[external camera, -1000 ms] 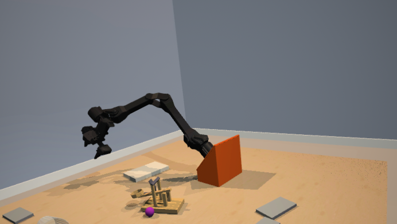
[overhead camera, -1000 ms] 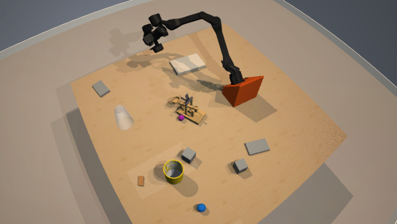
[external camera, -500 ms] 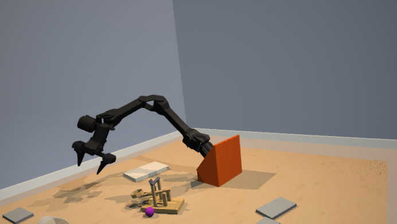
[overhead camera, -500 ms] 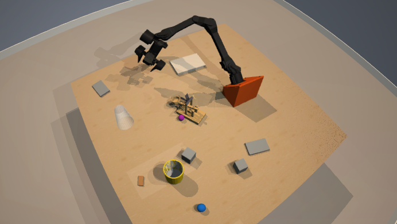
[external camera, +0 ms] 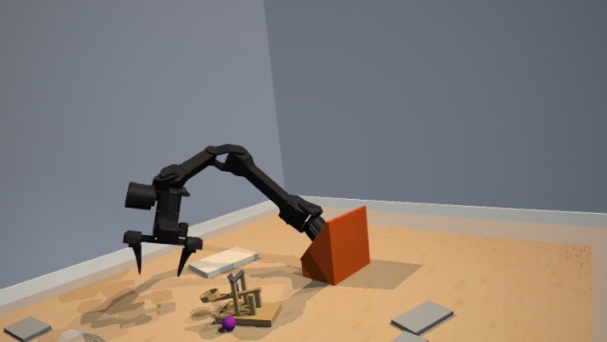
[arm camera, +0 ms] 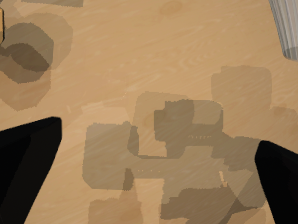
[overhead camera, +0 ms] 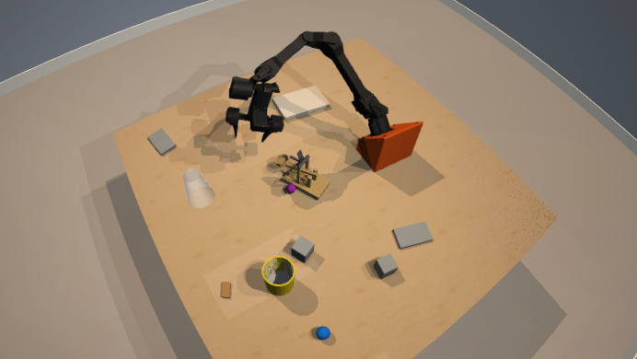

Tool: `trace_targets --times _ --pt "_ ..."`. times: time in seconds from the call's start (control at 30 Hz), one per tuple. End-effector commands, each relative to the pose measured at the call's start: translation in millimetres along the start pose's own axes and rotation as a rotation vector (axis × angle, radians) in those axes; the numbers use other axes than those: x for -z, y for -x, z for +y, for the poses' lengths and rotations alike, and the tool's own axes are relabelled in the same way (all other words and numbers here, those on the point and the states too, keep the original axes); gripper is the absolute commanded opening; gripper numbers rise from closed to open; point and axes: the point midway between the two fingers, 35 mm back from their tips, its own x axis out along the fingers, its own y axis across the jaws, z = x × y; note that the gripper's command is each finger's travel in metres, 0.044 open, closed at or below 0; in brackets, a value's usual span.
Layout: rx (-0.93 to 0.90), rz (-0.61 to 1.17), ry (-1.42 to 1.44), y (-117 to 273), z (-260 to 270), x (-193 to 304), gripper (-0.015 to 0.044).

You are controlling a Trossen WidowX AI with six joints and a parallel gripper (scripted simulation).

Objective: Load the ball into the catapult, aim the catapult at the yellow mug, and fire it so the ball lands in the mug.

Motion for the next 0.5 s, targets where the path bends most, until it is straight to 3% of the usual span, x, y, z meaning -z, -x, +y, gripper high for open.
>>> trace_targets --times 0.0,0.47 --pt "-0.073 -0.036 0.144 3.5 29.4 -41.6 0.044" --pt "-0.257 -0.049 0.578 28.7 122.3 -116.8 0.044"
